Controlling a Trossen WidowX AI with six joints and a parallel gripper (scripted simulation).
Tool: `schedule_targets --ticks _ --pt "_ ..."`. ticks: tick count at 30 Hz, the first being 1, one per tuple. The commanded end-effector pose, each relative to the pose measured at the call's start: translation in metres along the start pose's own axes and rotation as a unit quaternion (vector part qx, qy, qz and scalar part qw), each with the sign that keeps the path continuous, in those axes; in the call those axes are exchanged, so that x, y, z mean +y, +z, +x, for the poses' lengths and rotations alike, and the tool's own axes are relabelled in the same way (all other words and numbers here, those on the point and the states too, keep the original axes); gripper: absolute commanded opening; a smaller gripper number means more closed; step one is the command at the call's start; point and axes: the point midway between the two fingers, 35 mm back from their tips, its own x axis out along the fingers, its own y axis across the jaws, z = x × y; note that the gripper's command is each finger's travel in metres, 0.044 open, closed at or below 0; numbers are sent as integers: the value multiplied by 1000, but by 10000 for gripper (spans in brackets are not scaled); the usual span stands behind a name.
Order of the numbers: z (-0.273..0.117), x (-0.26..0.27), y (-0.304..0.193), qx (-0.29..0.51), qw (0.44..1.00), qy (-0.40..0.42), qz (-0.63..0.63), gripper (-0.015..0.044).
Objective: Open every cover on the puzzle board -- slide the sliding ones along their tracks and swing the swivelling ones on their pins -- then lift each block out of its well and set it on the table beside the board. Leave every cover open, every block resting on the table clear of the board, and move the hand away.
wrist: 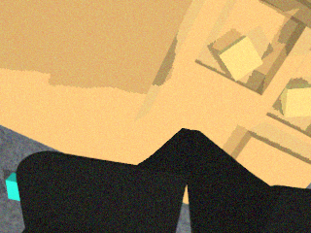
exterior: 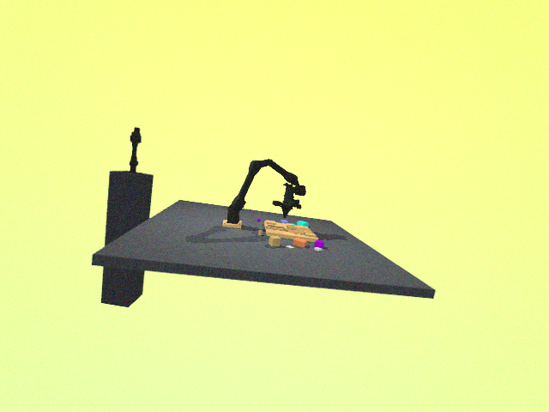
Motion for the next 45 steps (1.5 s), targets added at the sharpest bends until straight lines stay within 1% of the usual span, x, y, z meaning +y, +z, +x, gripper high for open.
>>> schedule_targets --ticks 1,37,45 --pt "-8 19 -9 6 988 14 157 0" --pt "-8 19 -9 6 988 14 157 0" --pt "-3 20 -9 6 988 14 157 0"
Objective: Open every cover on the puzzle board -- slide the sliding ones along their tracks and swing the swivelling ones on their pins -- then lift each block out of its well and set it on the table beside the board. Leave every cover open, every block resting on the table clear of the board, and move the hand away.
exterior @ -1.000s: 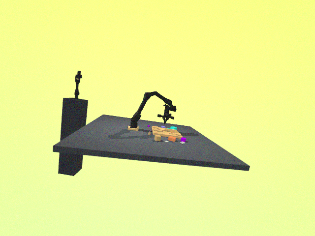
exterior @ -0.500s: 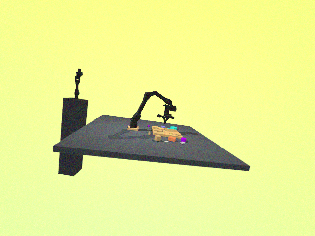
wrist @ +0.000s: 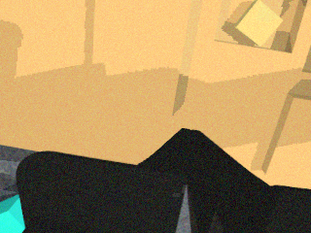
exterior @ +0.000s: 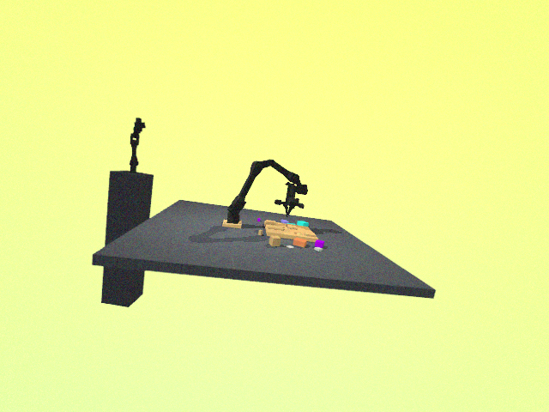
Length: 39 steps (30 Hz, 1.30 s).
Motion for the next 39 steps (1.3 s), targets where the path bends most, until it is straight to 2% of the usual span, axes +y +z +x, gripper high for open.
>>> schedule_targets --ticks 1,39 --pt "4 0 -1 2 1000 0 2 0" --pt "41 1 -2 2 1000 0 2 0"
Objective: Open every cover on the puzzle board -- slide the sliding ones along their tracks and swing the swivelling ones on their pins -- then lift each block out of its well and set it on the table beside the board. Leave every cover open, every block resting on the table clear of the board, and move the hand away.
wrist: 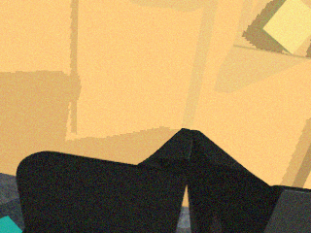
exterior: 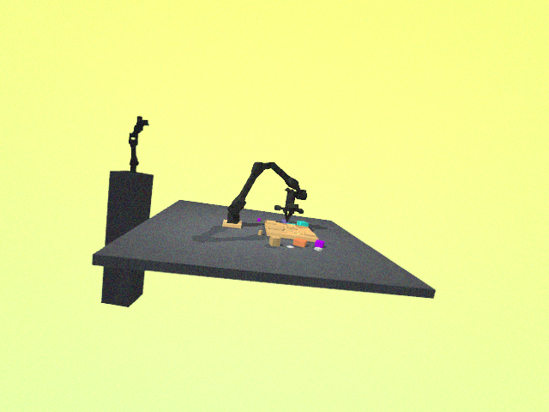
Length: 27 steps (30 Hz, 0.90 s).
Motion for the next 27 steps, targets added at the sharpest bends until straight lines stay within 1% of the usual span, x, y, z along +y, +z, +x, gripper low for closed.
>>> schedule_targets --ticks 1,14,27 --pt "7 -2 0 1 1000 -4 2 0" --pt "19 -3 0 1 1000 -4 2 0" --pt "18 4 -2 1 1000 -4 2 0"
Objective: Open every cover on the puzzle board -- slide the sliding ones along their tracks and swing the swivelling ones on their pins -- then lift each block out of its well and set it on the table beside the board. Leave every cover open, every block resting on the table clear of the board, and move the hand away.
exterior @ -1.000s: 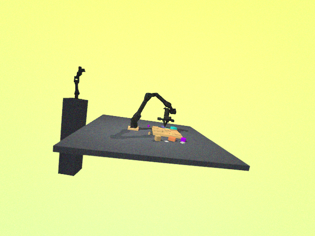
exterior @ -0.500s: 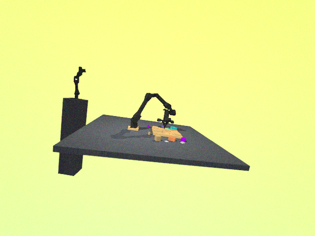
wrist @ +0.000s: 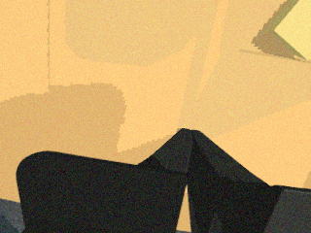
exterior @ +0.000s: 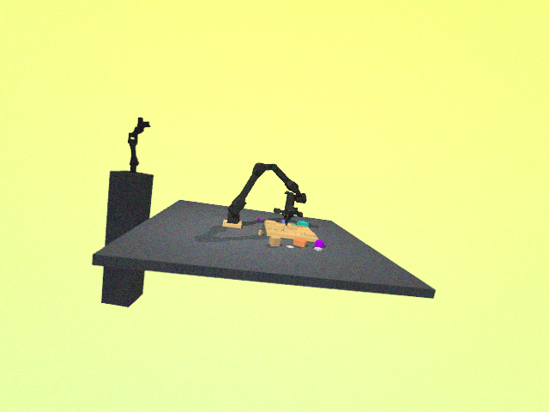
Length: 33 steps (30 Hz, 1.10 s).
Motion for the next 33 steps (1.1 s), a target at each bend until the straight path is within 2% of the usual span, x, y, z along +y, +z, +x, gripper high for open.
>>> schedule_targets --ticks 1,33 --pt "-2 7 -2 1 1000 4 2 0" --pt "-3 41 -6 2 1000 5 2 0"
